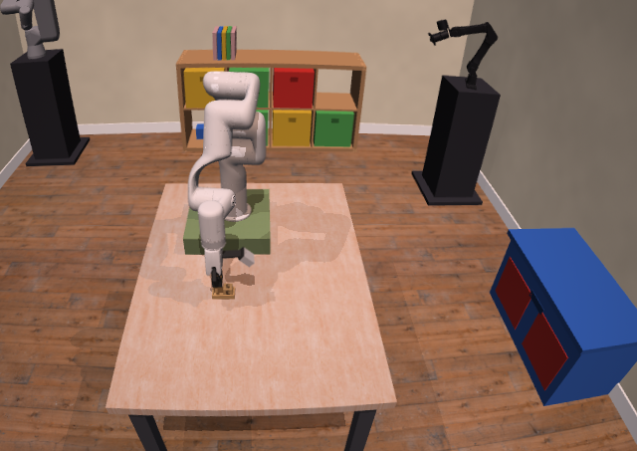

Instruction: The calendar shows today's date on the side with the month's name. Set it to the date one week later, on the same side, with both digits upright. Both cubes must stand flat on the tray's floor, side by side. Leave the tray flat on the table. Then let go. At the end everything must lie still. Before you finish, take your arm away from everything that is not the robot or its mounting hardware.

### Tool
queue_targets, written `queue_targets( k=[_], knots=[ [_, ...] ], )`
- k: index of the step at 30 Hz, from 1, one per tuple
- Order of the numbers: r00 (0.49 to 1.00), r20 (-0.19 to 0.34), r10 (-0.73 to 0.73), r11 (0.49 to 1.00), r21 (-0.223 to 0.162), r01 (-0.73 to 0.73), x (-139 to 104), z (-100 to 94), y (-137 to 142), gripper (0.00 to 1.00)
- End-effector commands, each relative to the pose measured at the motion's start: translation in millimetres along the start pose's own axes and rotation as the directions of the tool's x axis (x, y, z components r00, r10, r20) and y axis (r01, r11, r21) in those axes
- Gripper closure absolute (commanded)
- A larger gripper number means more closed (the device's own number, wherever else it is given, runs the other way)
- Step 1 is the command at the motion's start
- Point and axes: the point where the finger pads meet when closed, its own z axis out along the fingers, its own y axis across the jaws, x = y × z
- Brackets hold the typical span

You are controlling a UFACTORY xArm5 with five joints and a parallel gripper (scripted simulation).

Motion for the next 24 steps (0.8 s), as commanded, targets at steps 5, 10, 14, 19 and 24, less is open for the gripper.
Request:
queue_targets(
  k=[5,10,14,19,24],
  knots=[
    [1.000,0.000,0.000,1.000,-0.003,0.000,-0.1,-0.8,1.2,0.73],
    [1.000,0.000,0.000,1.000,-0.003,0.000,-0.1,-0.8,1.2,0.73],
    [1.000,0.000,0.000,1.000,-0.003,0.000,-0.1,-0.8,1.2,0.73],
    [1.000,0.000,0.000,1.000,-0.003,0.000,-0.1,-0.8,1.2,0.73],
    [1.000,0.000,0.000,1.000,-0.003,0.000,-0.1,-0.8,1.2,0.73]
  ],
)
